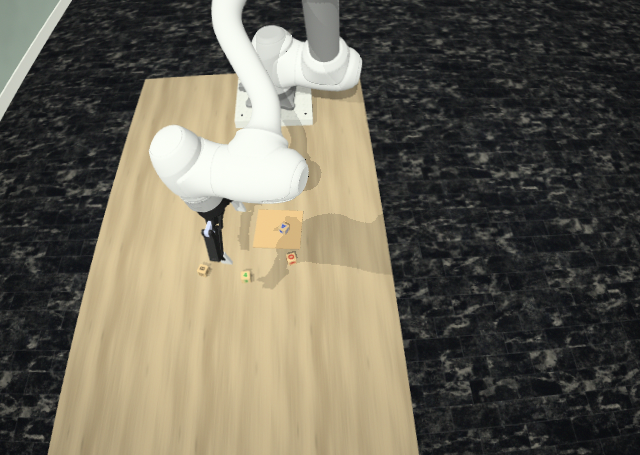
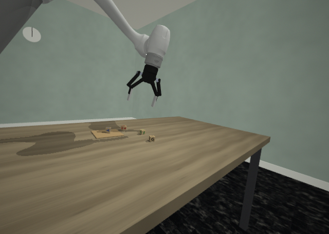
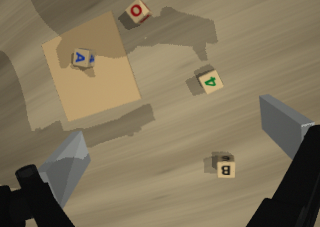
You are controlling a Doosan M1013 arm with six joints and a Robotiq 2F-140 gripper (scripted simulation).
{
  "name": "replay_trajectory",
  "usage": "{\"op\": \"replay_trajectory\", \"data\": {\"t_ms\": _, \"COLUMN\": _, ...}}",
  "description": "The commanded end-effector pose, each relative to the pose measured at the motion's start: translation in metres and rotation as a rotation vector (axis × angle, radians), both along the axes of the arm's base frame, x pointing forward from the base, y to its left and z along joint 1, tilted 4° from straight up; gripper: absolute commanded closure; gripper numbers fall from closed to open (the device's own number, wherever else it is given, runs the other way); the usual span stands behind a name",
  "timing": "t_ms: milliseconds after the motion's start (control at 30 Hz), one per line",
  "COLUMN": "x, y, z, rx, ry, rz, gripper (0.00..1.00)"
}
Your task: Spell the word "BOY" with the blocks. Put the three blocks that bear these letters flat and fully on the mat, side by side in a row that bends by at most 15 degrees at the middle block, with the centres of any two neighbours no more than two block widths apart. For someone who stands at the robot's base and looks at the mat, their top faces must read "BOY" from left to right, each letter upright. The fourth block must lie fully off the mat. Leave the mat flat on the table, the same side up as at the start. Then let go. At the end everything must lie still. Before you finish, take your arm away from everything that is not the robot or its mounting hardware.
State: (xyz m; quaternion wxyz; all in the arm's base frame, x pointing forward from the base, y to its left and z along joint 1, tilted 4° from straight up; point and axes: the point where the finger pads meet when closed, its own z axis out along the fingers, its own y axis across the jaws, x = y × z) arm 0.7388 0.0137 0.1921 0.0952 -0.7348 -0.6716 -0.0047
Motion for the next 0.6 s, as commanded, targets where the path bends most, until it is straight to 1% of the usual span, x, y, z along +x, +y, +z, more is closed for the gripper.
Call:
{"op": "replay_trajectory", "data": {"t_ms": 0, "x": -0.012, "y": 0.001, "z": 0.013, "rx": -0.036, "ry": 0.017, "rz": -0.133, "gripper": 0.0}}
{"op": "replay_trajectory", "data": {"t_ms": 133, "x": -0.018, "y": 0.0, "z": 0.024, "rx": -0.06, "ry": 0.022, "rz": -0.246, "gripper": 0.0}}
{"op": "replay_trajectory", "data": {"t_ms": 200, "x": -0.018, "y": 0.0, "z": 0.024, "rx": -0.06, "ry": 0.022, "rz": -0.246, "gripper": 0.0}}
{"op": "replay_trajectory", "data": {"t_ms": 233, "x": -0.022, "y": -0.001, "z": 0.031, "rx": -0.074, "ry": 0.024, "rz": -0.319, "gripper": 0.0}}
{"op": "replay_trajectory", "data": {"t_ms": 567, "x": -0.037, "y": -0.004, "z": 0.056, "rx": -0.124, "ry": 0.028, "rz": -0.599, "gripper": 0.0}}
